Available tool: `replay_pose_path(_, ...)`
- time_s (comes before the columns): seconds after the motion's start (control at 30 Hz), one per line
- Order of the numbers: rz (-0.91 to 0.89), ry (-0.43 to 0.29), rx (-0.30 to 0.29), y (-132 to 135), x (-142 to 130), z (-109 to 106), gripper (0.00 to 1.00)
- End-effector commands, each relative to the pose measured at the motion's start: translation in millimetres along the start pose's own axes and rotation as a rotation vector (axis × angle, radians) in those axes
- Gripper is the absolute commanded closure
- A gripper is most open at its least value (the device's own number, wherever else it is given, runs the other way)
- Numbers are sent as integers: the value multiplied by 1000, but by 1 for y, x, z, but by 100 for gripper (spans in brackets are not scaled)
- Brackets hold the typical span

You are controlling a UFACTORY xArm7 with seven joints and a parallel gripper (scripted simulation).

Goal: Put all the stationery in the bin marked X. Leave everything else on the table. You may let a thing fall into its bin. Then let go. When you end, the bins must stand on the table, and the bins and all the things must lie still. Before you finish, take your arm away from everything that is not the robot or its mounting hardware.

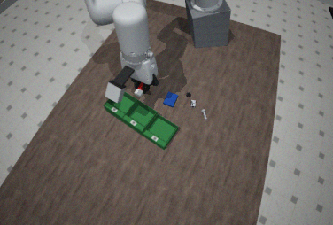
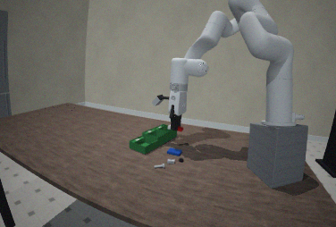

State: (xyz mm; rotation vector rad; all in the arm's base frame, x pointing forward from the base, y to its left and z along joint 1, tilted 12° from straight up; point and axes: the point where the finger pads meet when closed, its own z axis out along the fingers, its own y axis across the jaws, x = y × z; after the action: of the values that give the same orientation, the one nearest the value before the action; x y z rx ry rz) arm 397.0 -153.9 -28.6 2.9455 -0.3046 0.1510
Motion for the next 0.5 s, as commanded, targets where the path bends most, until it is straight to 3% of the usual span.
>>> replay_pose_path(0.0, 157, 1, 0, 14, 20, 0, 100)
replay_pose_path(0.47, 591, 2, 5, 49, 65, -1, 100)
